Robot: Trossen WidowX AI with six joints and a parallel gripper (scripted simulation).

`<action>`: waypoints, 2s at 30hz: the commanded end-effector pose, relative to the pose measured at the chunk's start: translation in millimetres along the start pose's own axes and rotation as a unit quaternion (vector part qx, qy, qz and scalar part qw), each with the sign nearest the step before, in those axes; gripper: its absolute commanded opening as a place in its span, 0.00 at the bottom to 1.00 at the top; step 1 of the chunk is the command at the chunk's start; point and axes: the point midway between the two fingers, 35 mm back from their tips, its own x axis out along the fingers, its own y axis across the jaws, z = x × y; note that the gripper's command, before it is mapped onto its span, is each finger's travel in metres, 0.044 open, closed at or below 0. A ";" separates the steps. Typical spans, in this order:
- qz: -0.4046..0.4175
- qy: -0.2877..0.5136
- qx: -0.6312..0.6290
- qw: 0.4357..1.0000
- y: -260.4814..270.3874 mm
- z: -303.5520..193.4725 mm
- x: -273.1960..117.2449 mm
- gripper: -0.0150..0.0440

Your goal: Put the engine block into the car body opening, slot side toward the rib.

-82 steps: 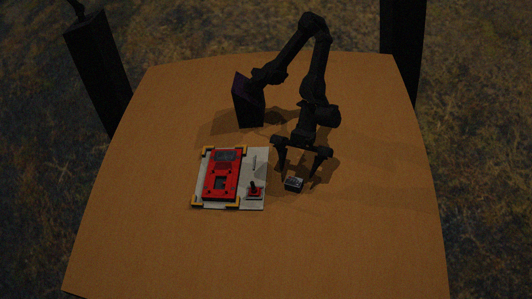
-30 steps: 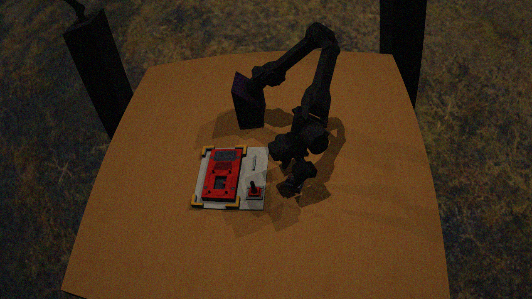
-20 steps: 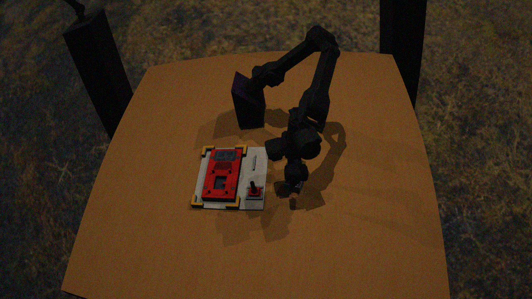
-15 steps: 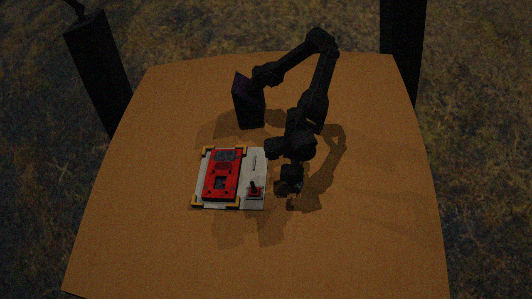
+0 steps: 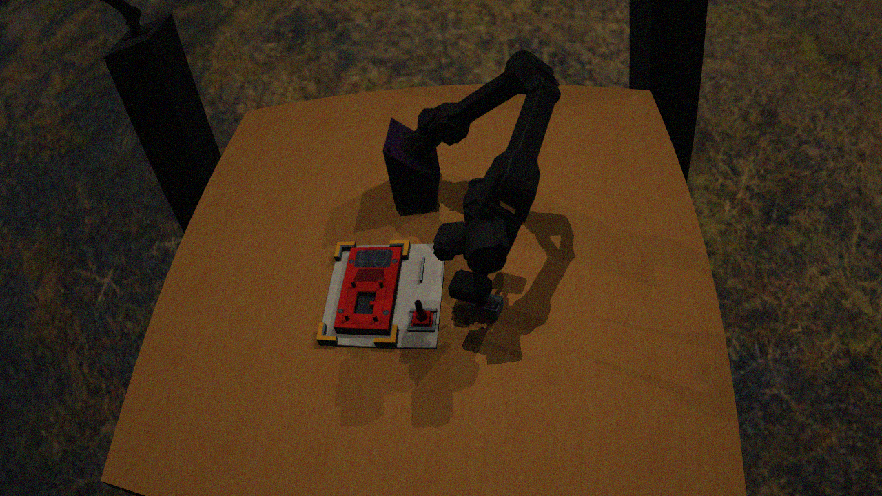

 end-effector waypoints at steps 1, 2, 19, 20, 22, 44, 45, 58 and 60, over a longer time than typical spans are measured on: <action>-0.001 0.003 0.006 1.000 9.6 2.1 -0.4 1.00; -0.001 0.003 0.006 1.000 9.6 2.1 -0.4 1.00; -0.001 0.003 0.006 1.000 9.6 1.7 28.1 1.00; -0.001 0.003 0.006 1.000 9.6 1.7 29.7 1.00; -0.001 0.003 0.006 1.000 9.6 1.7 32.9 1.00; -0.002 0.004 0.006 1.000 9.2 1.6 41.5 0.47; -0.002 0.004 0.006 1.000 9.2 1.6 41.5 0.45; 0.000 0.001 0.006 1.000 14.1 1.8 16.0 0.25; 0.000 0.000 0.006 1.000 14.9 1.8 9.9 0.25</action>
